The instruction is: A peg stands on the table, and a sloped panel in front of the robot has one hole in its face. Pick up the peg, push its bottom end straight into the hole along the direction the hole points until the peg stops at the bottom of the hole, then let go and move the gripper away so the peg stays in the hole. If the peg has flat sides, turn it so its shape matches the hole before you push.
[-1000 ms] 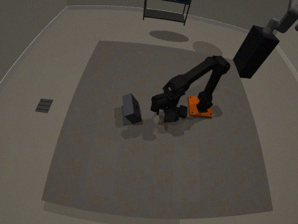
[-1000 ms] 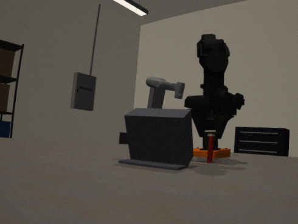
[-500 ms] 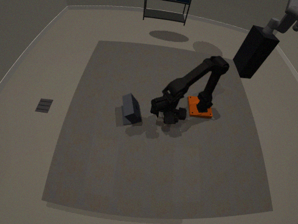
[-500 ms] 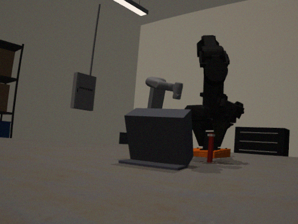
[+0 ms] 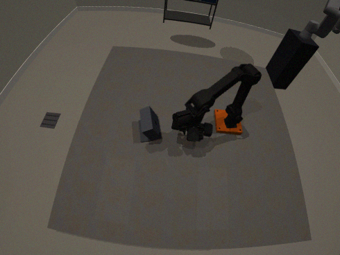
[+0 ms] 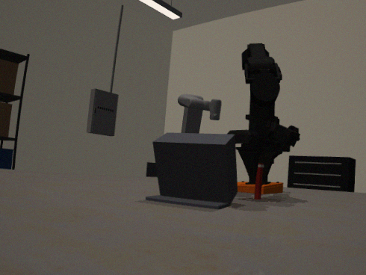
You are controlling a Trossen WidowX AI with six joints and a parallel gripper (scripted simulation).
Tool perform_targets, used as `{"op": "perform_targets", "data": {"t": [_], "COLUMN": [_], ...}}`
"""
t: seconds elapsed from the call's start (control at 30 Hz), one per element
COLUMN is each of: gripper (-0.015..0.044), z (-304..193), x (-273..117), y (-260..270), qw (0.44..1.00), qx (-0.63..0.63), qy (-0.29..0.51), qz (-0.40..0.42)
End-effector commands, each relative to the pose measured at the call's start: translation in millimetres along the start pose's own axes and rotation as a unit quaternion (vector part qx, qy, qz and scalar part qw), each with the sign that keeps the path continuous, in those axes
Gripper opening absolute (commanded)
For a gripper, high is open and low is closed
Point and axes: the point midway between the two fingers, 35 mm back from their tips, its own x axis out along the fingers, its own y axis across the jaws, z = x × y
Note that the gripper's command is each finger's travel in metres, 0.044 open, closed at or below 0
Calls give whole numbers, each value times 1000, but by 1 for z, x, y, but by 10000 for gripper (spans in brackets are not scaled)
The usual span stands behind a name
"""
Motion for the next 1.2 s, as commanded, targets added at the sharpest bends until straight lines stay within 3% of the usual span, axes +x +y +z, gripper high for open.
{"op": "perform_targets", "data": {"t": [0.0,0.1,0.2,0.5,1.17], "gripper": [99,20,0,0,0], "z": [0,0,0,1,2], "x": [0,0,0,-6,-75], "y": [0,0,0,-1,-4], "qw": [1000,1000,1000,1000,1000], "qx": [0,0,0,0,-2], "qy": [0,0,0,0,0], "qz": [0,0,0,0,4]}}
